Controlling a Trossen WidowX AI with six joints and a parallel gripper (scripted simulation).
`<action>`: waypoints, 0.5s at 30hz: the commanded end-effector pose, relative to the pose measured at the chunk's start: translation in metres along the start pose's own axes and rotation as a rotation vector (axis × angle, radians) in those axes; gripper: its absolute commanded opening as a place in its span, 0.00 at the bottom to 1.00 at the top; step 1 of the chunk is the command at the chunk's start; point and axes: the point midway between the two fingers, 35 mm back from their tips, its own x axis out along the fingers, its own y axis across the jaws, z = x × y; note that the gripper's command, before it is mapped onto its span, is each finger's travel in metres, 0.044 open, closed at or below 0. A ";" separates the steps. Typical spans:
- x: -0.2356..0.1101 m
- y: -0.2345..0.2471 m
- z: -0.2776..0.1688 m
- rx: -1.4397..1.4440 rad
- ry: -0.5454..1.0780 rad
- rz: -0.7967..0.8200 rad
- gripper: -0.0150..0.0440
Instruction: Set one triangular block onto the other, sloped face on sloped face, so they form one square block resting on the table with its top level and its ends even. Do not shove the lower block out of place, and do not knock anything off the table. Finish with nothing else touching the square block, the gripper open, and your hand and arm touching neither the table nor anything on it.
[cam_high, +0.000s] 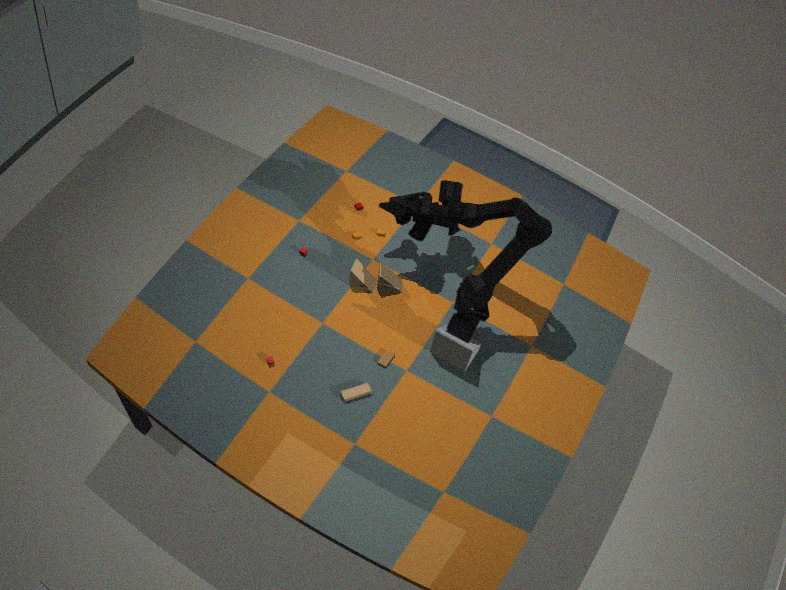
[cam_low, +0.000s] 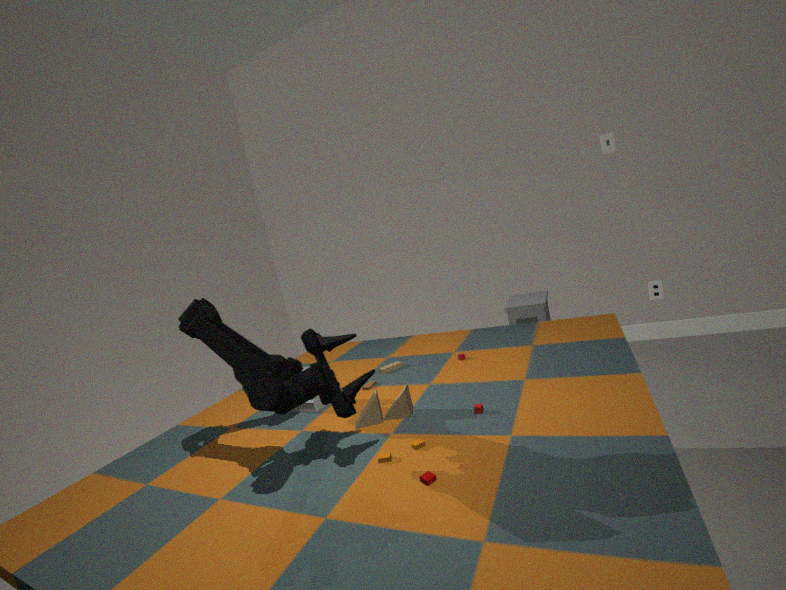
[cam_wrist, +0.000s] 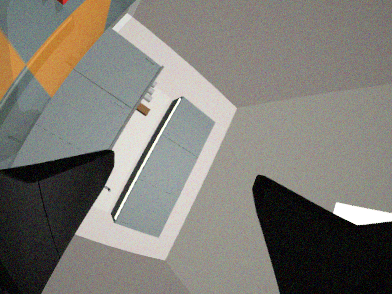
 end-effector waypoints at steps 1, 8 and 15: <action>0.001 0.001 0.001 -0.004 -0.004 0.006 0.89; 0.036 0.042 0.052 -0.292 -0.388 0.263 0.58; 0.023 0.057 0.121 -0.893 -1.221 0.215 0.26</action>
